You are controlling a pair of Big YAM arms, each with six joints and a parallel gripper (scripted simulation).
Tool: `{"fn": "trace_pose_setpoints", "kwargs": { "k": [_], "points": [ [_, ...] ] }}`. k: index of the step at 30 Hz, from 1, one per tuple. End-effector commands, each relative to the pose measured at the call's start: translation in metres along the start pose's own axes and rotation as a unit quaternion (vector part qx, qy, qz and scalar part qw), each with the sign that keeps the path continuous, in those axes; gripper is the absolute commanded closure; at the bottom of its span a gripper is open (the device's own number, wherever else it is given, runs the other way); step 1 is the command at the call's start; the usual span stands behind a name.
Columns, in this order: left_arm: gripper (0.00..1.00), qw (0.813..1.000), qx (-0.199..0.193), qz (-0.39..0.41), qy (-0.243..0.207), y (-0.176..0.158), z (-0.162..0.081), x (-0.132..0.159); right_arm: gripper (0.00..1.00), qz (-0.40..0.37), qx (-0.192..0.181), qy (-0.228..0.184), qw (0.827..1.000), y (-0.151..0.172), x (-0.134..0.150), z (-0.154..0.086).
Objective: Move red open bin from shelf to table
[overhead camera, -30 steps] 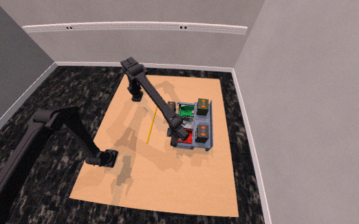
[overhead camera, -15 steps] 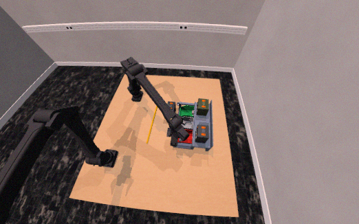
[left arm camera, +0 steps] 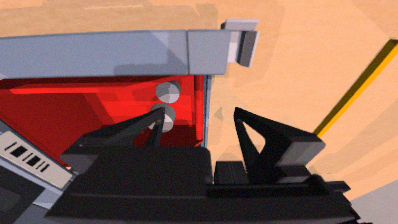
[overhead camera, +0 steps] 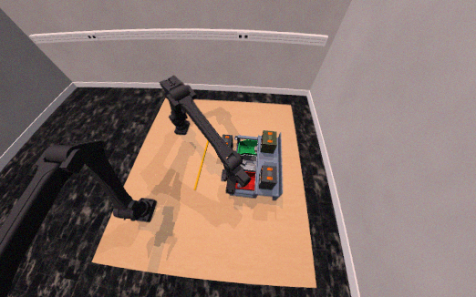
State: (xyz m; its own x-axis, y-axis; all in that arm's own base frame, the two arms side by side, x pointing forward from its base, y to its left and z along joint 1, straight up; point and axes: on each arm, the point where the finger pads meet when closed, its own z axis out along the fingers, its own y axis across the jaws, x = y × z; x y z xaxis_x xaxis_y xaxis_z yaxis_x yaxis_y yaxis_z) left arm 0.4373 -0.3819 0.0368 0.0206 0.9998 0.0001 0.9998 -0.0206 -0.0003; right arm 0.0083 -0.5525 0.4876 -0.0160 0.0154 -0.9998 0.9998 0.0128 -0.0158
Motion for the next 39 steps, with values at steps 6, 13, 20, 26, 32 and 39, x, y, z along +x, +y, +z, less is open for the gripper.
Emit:
{"fn": "trace_pose_setpoints", "kwargs": {
  "k": [6,13,20,26,32,39],
  "points": [
    [1.00,1.000,-0.003,-0.003,-0.002,-0.0005,0.0027,-0.0028,0.00,0.008,0.003,-0.008,1.000,-0.0057,-0.0127,-0.0079],
    [1.00,1.000,0.001,-0.002,0.002,-0.0008,0.0104,-0.0020,0.00,0.008,0.003,-0.008,1.000,-0.0057,-0.0127,-0.0079],
    [1.00,1.000,0.004,-0.003,0.004,-0.0006,0.0095,-0.0005,0.00,0.008,0.003,-0.008,1.000,-0.0057,-0.0127,-0.0079],
    [1.00,1.000,0.006,-0.003,0.005,0.0004,0.0100,-0.0002,0.00,0.008,0.003,-0.008,1.000,-0.0057,-0.0127,-0.0079],
    [1.00,1.000,0.007,-0.002,0.006,0.0013,0.0105,0.0002,0.00,0.008,0.003,-0.008,1.000,-0.0057,-0.0127,-0.0079],
    [1.00,1.000,0.008,-0.002,0.007,0.0021,0.0109,0.0004,0.00,0.008,0.003,-0.008,1.000,-0.0057,-0.0127,-0.0079]
  ]
}}
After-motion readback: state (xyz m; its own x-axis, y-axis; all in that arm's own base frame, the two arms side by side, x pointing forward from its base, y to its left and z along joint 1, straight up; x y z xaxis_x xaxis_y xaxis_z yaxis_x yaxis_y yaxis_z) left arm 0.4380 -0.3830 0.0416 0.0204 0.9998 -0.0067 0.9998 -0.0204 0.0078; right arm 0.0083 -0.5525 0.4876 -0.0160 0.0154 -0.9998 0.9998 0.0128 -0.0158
